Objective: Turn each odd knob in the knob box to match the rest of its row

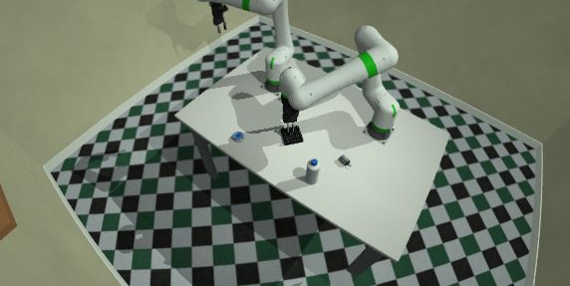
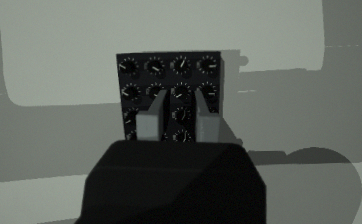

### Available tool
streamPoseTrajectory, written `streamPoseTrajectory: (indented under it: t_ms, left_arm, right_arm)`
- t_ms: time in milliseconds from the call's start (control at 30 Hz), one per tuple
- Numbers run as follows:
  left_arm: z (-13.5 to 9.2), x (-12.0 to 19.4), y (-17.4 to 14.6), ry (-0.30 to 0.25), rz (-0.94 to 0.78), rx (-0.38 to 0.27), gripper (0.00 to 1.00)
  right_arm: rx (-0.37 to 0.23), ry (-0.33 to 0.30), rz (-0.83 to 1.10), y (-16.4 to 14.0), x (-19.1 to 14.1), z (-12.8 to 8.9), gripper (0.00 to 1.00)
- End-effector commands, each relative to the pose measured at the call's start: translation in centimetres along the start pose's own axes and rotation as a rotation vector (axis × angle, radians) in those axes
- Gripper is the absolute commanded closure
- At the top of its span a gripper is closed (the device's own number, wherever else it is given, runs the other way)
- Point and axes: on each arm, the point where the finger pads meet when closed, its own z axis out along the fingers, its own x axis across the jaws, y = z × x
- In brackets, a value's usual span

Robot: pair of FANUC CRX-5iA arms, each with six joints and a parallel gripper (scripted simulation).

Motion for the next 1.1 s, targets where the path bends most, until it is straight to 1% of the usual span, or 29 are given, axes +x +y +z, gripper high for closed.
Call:
streamPoseTrajectory:
  t_ms: [0,267,633,1067]
  left_arm:
    - [0.4,0.1,0.0,0.002,0.000,0.000,0.54]
    - [1.4,0.1,0.0,0.002,0.000,0.000,0.54]
    - [2.3,0.1,0.0,0.002,0.000,0.000,0.54]
    - [2.7,0.1,0.0,0.002,0.000,0.000,0.54]
  right_arm:
    - [-0.002,0.000,0.000,0.0,0.0,-0.1,0.00]
    - [-0.002,0.000,0.000,0.0,0.0,-0.1,0.00]
    - [-0.002,0.000,0.000,0.0,0.0,-0.1,0.00]
    - [-0.002,0.000,0.000,0.0,0.0,-0.1,0.00]
